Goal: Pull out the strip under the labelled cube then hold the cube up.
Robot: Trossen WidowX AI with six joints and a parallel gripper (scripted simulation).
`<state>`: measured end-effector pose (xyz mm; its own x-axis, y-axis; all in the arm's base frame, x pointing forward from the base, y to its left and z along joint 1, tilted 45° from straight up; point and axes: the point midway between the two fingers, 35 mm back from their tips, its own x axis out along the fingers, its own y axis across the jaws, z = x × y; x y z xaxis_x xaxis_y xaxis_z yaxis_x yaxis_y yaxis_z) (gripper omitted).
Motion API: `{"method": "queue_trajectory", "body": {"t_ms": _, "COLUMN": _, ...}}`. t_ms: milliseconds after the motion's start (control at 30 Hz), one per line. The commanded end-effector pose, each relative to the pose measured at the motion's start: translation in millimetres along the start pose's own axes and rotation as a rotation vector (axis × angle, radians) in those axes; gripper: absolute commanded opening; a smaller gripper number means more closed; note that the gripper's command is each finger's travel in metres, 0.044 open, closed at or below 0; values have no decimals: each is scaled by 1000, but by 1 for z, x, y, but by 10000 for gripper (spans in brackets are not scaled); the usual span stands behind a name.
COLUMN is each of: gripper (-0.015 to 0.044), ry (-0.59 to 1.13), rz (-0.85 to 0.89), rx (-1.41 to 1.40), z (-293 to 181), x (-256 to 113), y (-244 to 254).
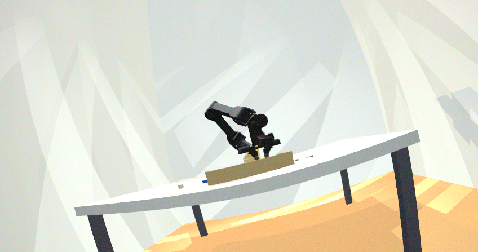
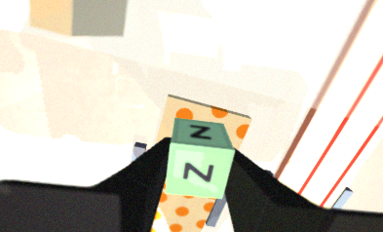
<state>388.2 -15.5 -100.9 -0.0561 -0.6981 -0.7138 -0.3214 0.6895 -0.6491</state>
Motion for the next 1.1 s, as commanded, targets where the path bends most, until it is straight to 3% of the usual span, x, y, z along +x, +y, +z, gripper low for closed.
{"method": "queue_trajectory", "body": {"t_ms": 0, "gripper": 0, "ry": -3, "rz": 3, "rx": -1, "z": -12, "x": -12, "y": 3}}
{"method": "queue_trajectory", "body": {"t_ms": 333, "gripper": 0, "ry": 2, "rz": 2, "rx": -5, "z": -50, "x": -37, "y": 11}}
{"method": "queue_trajectory", "body": {"t_ms": 933, "gripper": 0, "ry": 3, "rz": 2, "rx": -7, "z": -91, "x": -38, "y": 18}}
{"method": "queue_trajectory", "body": {"t_ms": 1067, "gripper": 0, "ry": 2, "rz": 4, "rx": -8, "z": -90, "x": -63, "y": 19}}
